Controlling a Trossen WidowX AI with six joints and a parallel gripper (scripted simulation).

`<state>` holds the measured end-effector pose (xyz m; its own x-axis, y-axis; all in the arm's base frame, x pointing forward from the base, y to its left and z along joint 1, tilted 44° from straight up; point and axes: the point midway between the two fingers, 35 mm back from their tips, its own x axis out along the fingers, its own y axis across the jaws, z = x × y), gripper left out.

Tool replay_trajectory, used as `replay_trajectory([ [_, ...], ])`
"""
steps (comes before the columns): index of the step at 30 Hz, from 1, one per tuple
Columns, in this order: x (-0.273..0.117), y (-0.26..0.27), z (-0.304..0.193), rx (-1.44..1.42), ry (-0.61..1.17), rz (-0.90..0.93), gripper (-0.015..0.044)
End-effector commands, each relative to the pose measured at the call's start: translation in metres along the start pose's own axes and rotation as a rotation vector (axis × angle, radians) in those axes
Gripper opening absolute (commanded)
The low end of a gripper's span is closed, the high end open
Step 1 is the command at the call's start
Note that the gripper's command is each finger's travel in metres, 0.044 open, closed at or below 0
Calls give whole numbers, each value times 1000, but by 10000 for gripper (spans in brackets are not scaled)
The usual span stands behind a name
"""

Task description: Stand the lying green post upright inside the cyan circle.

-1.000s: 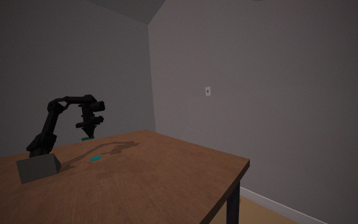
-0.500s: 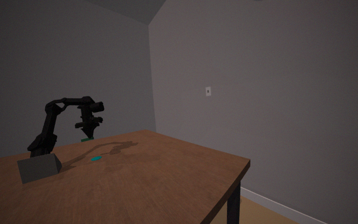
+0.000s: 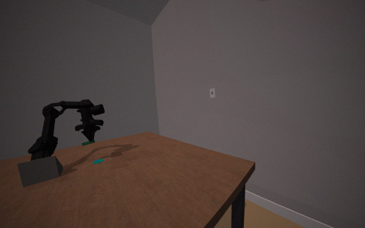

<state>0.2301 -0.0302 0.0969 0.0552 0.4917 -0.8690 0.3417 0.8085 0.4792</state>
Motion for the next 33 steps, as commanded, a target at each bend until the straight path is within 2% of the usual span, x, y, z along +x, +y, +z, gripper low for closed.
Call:
replay_trajectory([
  [1, 1, -1, -2, 1, -20, -26, 22],
  [33, 6, -2, -12, -3, -178, -139, 22],
])
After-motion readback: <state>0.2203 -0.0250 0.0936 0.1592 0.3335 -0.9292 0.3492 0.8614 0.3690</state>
